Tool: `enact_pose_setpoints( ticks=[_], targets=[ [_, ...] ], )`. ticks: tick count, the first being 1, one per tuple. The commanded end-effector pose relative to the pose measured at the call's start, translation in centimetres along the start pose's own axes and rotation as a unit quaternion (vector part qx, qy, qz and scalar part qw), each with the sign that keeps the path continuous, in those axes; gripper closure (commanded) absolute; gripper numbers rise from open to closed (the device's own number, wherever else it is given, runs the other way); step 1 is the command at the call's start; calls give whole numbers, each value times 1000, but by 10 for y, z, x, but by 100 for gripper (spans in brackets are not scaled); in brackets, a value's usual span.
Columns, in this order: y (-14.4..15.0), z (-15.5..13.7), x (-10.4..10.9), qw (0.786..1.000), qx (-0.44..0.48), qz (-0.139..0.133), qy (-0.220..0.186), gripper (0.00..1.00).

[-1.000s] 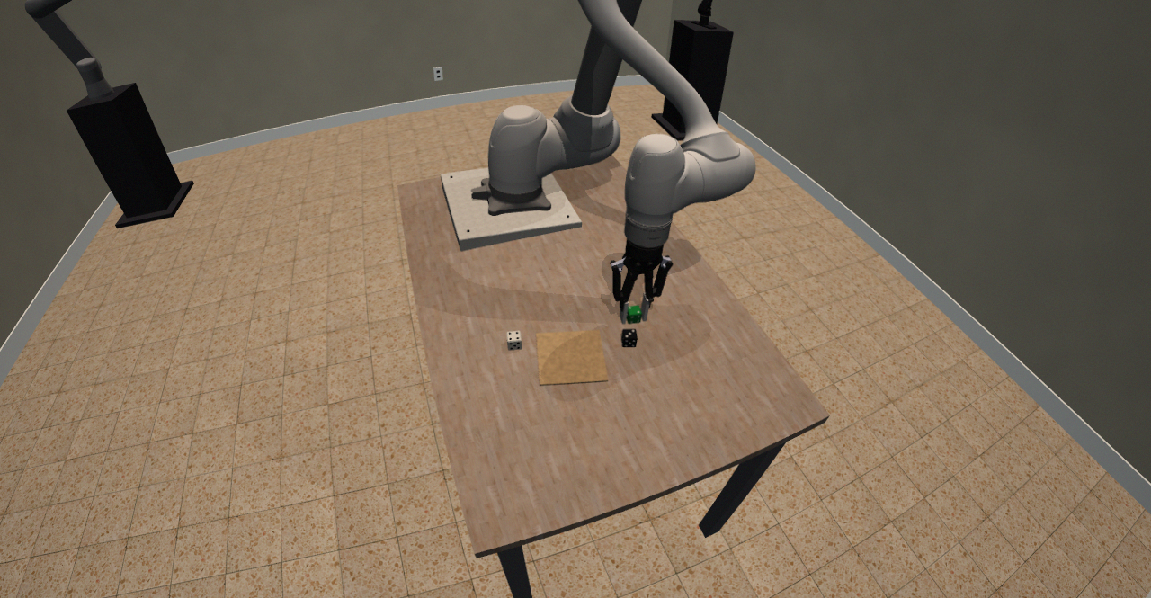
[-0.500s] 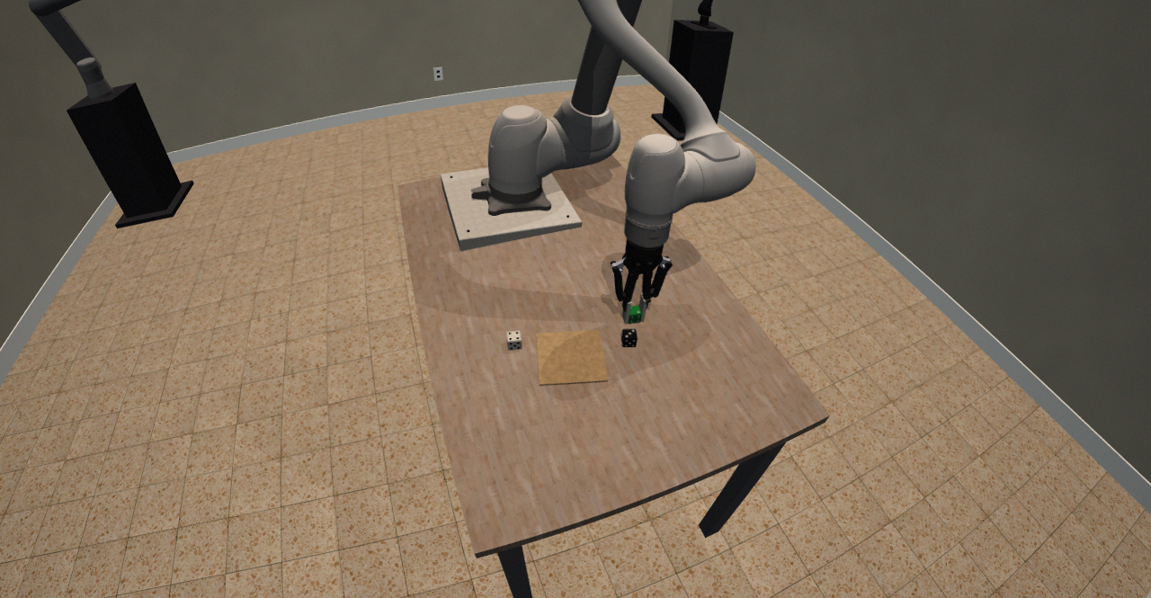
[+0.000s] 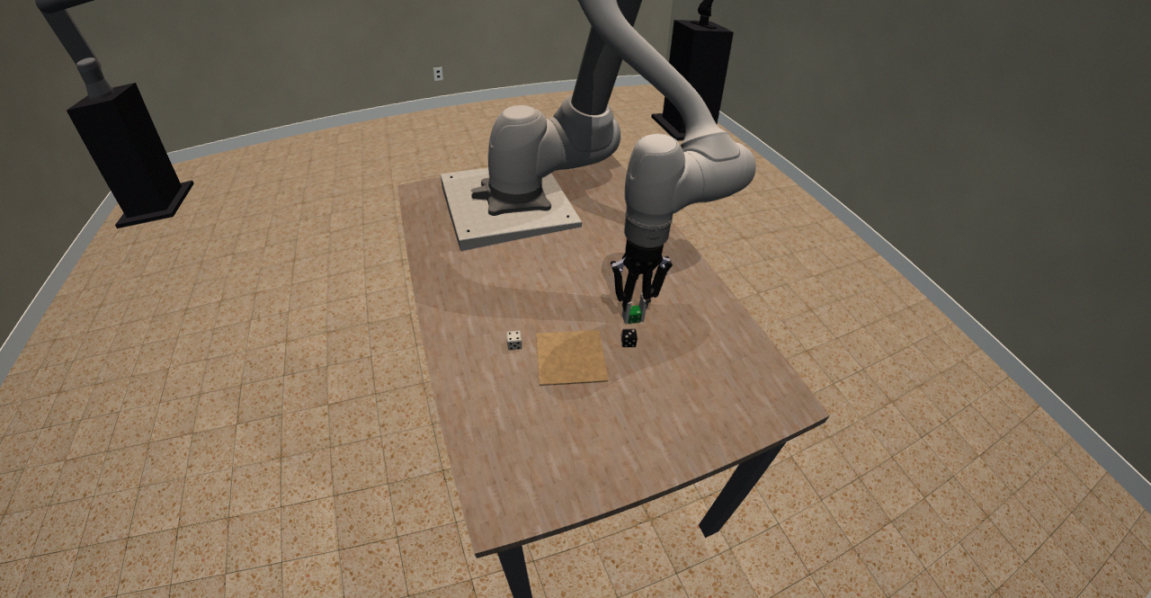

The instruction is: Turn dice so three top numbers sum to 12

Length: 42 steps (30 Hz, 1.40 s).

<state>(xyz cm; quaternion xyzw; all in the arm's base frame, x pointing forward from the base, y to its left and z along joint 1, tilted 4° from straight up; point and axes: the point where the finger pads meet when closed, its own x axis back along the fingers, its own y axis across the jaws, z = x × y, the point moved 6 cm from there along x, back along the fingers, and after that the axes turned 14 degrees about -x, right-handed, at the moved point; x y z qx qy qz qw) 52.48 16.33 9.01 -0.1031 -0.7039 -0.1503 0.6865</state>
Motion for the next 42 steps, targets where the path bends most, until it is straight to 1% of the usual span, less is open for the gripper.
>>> enact_pose_setpoints(
  ticks=[1,10,13,17,21,23,27,30,33,42],
  targets=[
    [0,0,0,1000,0,0,0,84],
    [0,0,0,1000,0,0,0,84],
    [0,0,6,1000,0,0,0,84],
    [0,0,25,1000,0,0,0,84],
    [0,0,55,1000,0,0,0,84],
    [0,0,55,1000,0,0,0,84],
    [0,0,83,1000,0,0,0,84],
    [0,0,96,1000,0,0,0,84],
    [0,0,100,1000,0,0,0,84],
    [0,0,100,1000,0,0,0,84]
  ],
)
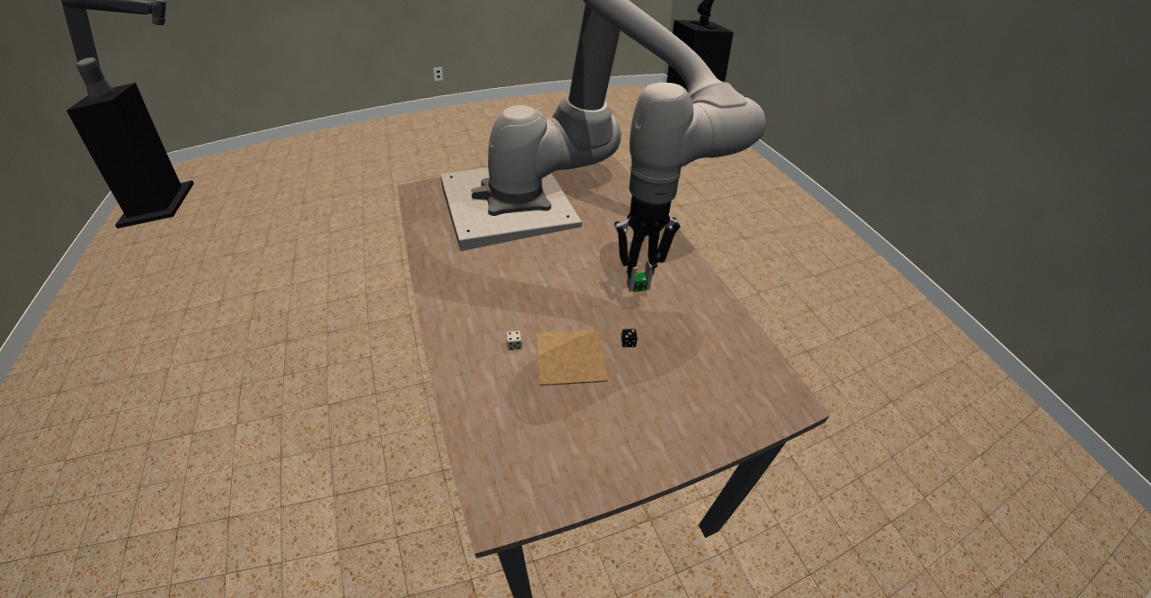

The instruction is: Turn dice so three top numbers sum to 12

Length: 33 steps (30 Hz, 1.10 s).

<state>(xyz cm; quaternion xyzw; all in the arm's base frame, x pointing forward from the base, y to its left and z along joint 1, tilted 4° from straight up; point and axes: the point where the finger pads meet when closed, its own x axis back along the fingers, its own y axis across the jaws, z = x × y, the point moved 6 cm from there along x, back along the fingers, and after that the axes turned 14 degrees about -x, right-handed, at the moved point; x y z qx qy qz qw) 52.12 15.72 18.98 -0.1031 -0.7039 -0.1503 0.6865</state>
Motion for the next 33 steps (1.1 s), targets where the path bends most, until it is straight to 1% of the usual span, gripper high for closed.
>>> enact_pose_setpoints(
  ticks=[1,2,3,5,6,7,8,9,10,11,12,13,15,17,33],
  targets=[
    [-1,-1,0,1000,0,0,0,84],
    [-6,-5,0,1000,3,0,0,84],
    [-18,-13,1,1000,7,0,0,84],
    [-59,-40,2,1000,24,0,0,84],
    [-59,-40,2,1000,24,0,0,84],
    [-84,-54,2,999,33,0,0,84],
    [-84,-54,2,999,33,0,0,84],
    [-109,-66,3,999,42,0,0,84],
    [-109,-66,3,999,42,0,0,84],
    [-129,-75,4,999,50,0,0,84],
    [-129,-75,4,999,50,0,0,84],
    [-142,-80,4,999,55,0,0,84],
    [-142,-80,4,999,55,0,0,84],
    [-149,-83,4,998,57,0,0,84],
    [-149,-83,2,998,57,0,0,84]
  ],
)
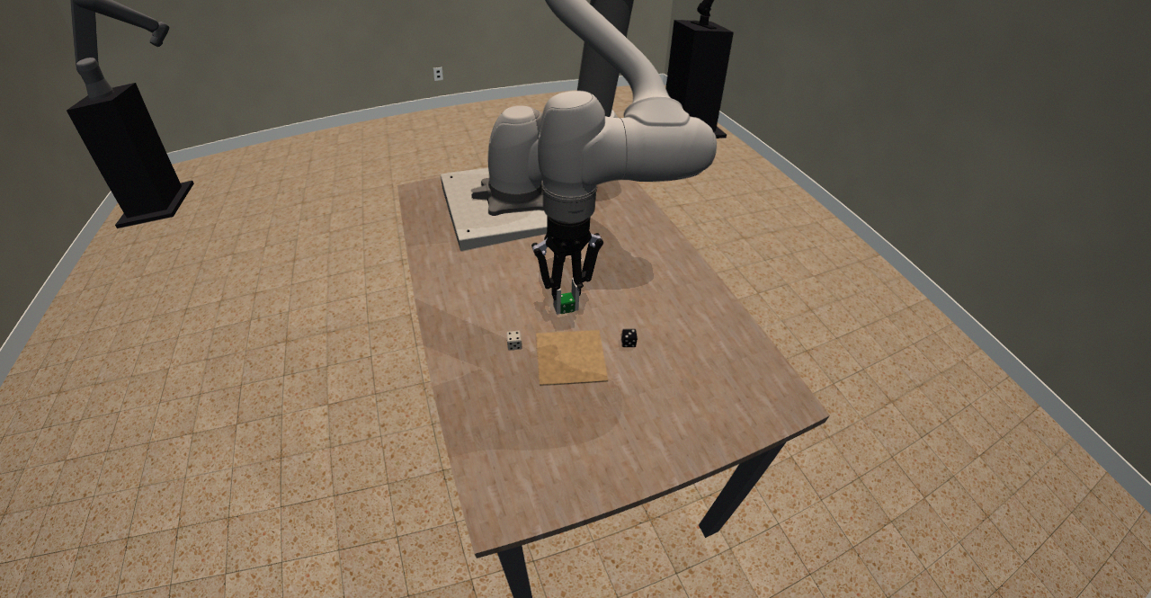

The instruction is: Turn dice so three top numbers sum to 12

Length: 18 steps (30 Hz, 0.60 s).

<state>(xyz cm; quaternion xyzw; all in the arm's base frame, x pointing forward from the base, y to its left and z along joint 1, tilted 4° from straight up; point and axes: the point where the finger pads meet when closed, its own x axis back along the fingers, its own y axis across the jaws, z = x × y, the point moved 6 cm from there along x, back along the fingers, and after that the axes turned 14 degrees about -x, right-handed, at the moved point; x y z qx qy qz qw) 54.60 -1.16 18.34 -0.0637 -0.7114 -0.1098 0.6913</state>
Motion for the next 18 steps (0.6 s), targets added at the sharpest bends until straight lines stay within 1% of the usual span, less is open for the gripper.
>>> enact_pose_setpoints(
  ticks=[1,6,14,16,18],
  targets=[
    [0,0,-2,1000,0,0,0,84],
    [0,0,-17,1000,0,0,0,84],
    [0,0,-54,1000,0,0,0,84],
    [0,0,-54,1000,0,0,0,84],
    [0,0,-64,1000,0,0,0,84]
  ],
)
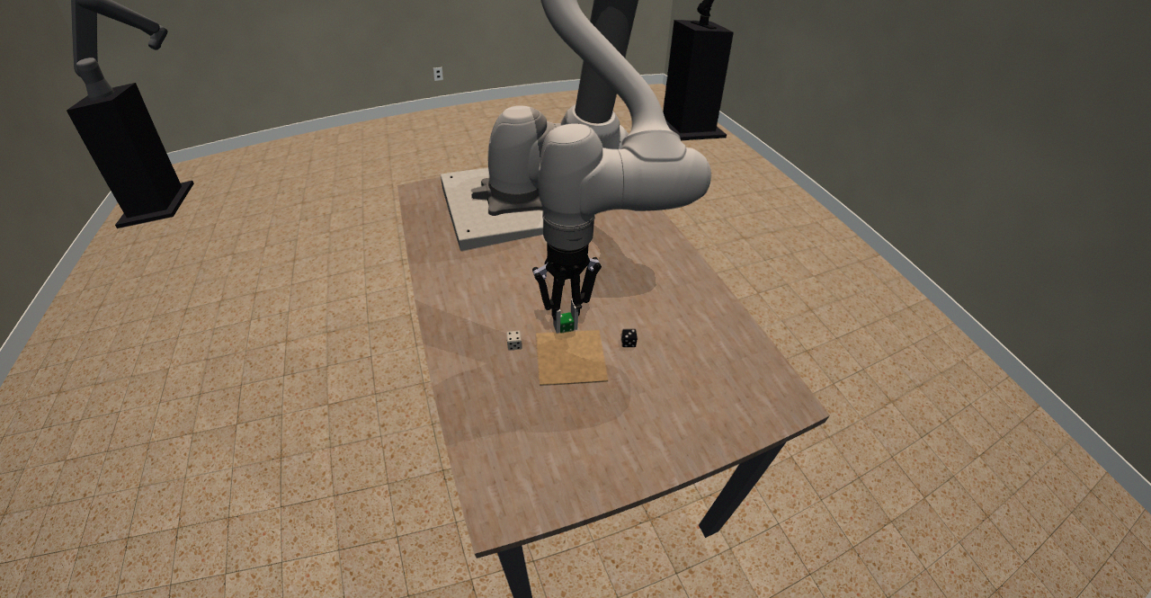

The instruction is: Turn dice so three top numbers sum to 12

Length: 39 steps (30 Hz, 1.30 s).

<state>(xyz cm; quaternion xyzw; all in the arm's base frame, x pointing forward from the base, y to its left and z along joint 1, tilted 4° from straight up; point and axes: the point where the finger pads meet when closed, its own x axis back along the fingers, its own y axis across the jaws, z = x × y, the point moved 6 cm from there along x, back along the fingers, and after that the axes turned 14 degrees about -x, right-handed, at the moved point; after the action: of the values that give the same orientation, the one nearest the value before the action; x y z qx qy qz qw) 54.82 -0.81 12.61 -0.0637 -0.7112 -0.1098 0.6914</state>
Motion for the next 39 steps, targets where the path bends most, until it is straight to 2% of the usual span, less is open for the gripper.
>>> enact_pose_setpoints(
  ticks=[1,6,11,39],
  targets=[
    [0,0,-11,1000,0,0,0,84],
    [0,0,-28,1000,0,0,0,84],
    [0,0,-36,1000,0,0,0,84],
    [0,0,-37,1000,0,0,0,84]
  ],
)
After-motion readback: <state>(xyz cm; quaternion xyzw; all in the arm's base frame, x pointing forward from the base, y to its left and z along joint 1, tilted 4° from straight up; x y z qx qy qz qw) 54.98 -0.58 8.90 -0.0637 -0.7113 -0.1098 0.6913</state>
